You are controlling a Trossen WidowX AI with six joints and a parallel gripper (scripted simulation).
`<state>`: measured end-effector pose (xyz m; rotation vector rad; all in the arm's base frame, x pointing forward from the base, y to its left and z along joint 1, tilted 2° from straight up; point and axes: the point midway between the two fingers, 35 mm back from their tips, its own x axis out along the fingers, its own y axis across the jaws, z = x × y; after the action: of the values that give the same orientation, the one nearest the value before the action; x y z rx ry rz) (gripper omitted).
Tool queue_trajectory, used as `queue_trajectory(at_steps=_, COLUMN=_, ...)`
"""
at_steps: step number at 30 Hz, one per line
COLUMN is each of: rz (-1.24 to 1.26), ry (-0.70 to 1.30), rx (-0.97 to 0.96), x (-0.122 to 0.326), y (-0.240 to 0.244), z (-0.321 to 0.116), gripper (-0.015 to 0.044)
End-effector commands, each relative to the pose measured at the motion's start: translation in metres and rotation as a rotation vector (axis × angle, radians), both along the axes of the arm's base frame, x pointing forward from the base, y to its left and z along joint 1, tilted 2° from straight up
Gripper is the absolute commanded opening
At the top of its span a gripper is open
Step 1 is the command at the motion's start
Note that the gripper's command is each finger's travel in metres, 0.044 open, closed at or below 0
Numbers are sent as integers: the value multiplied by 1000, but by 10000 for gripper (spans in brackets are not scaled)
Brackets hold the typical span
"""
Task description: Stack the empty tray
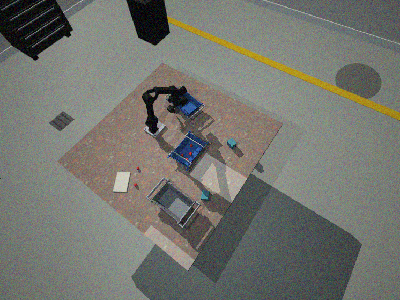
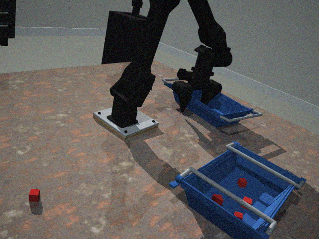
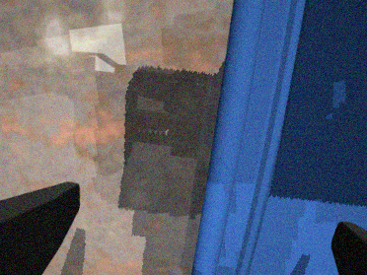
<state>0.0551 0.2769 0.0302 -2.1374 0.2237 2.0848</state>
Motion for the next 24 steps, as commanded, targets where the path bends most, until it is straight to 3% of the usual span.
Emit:
queue_trajectory(at_steps=1, rz=4, ry=5, rx=-10, x=-1, y=-3, z=-3, gripper=440)
queue_trajectory(at_steps=7, rz=4, ry=5, rx=-10, x=-1, y=-3, z=-3, gripper=440)
queue_trajectory(at_steps=24, rz=4, ry=5, rx=-10, x=-1, y=-3, z=-3, gripper=207)
